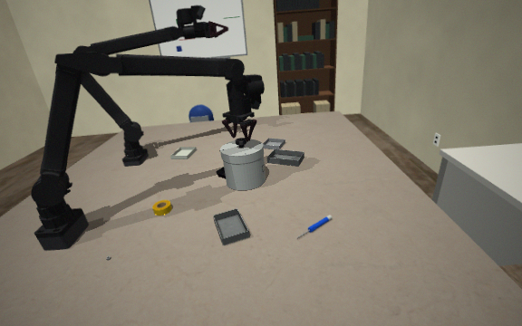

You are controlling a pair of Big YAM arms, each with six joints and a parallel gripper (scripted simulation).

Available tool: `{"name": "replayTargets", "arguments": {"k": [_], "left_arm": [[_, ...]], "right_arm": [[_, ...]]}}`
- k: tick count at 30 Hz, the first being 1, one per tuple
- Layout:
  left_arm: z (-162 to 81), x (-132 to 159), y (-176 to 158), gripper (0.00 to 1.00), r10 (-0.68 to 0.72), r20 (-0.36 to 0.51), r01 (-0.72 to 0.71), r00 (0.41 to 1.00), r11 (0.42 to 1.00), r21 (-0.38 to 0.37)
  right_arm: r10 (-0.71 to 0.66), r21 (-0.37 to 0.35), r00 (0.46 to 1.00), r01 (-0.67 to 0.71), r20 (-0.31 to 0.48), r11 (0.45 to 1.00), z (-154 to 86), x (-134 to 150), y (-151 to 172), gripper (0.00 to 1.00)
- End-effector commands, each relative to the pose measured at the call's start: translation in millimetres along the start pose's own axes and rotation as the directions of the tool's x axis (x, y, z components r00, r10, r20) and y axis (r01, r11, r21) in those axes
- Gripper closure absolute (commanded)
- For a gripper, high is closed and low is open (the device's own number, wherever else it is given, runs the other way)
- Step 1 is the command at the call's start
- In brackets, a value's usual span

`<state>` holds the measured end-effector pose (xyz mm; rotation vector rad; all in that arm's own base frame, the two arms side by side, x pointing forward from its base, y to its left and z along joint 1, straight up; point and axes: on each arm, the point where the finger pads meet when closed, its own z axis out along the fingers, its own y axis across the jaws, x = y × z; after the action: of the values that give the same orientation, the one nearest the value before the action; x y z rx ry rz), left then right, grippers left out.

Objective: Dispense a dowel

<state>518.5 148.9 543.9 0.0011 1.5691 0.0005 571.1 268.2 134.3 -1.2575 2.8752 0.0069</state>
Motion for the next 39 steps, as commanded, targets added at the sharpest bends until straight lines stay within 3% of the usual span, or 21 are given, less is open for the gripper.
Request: {"name": "replayTargets", "arguments": {"k": [1, 14, 17, 31, 33, 39], "left_arm": [[2.8, 0.8, 6.3, 0.00, 0.007, 0.004, -0.007, 1.000, 1.000, -0.007], [2.8, 0.8, 6.3, 0.00, 0.007, 0.004, -0.007, 1.000, 1.000, -0.007], [2.8, 0.8, 6.3, 0.00, 0.007, 0.004, -0.007, 1.000, 1.000, -0.007], [2.8, 0.8, 6.3, 0.00, 0.007, 0.004, -0.007, 1.000, 1.000, -0.007], [2.8, 0.8, 6.3, 0.00, 0.007, 0.004, -0.007, 1.000, 1.000, -0.007], [2.8, 0.8, 6.3, 0.00, 0.007, 0.004, -0.007, 1.000, 1.000, -0.007]], "right_arm": [[0.127, 0.025, 0.989, -0.129, 0.080, 0.991, -43.4, -17.7, -9.0, 0.24], [0.454, -0.003, 0.887, -0.455, 0.083, 0.890, -43.4, -17.7, -9.0, 0.24], [0.477, -0.005, 0.876, -0.478, 0.077, 0.878, -39.1, -17.4, -8.2, 0.24], [0.763, -0.035, 0.642, -0.763, 0.076, 0.645, -43.4, -17.7, -9.0, 0.24], [0.763, -0.035, 0.642, -0.763, 0.076, 0.645, -43.4, -17.7, -9.0, 0.24], [0.856, -0.047, 0.513, -0.855, 0.069, 0.516, -43.4, -17.7, -9.0, 0.24]]}}
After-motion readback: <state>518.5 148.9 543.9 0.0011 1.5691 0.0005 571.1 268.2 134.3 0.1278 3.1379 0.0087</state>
